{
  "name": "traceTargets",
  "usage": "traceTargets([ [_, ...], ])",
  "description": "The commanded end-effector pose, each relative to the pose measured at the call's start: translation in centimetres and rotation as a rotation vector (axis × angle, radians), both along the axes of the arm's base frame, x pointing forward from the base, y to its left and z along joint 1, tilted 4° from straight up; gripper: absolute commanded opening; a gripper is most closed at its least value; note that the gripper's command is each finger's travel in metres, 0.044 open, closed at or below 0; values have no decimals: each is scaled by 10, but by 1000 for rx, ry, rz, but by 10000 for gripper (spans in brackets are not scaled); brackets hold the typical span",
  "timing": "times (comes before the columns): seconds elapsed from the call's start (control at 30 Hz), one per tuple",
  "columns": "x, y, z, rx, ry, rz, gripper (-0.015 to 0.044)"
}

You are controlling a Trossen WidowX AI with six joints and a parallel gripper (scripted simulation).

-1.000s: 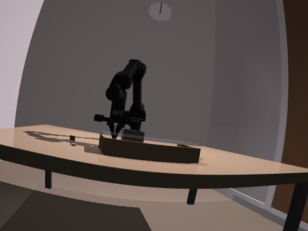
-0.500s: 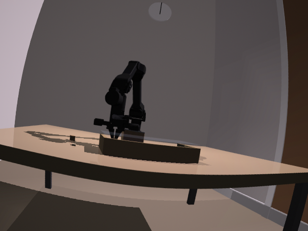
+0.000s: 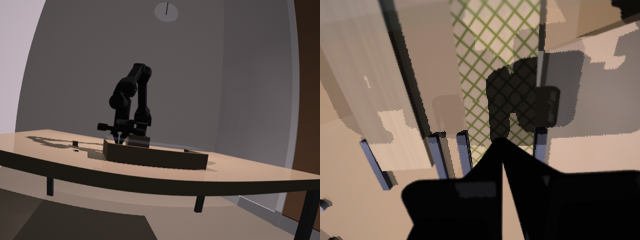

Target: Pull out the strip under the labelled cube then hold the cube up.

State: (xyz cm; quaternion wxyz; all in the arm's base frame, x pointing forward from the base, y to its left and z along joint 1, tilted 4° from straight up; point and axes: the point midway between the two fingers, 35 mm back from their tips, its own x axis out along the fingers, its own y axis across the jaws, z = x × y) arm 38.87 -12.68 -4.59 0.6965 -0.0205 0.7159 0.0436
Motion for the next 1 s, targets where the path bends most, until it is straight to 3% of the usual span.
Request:
traceTargets([
  [0.0,0,-1,-1,-4,0,2,0],
  [0.97,0,-1,-4,-4,0,2,0],
])
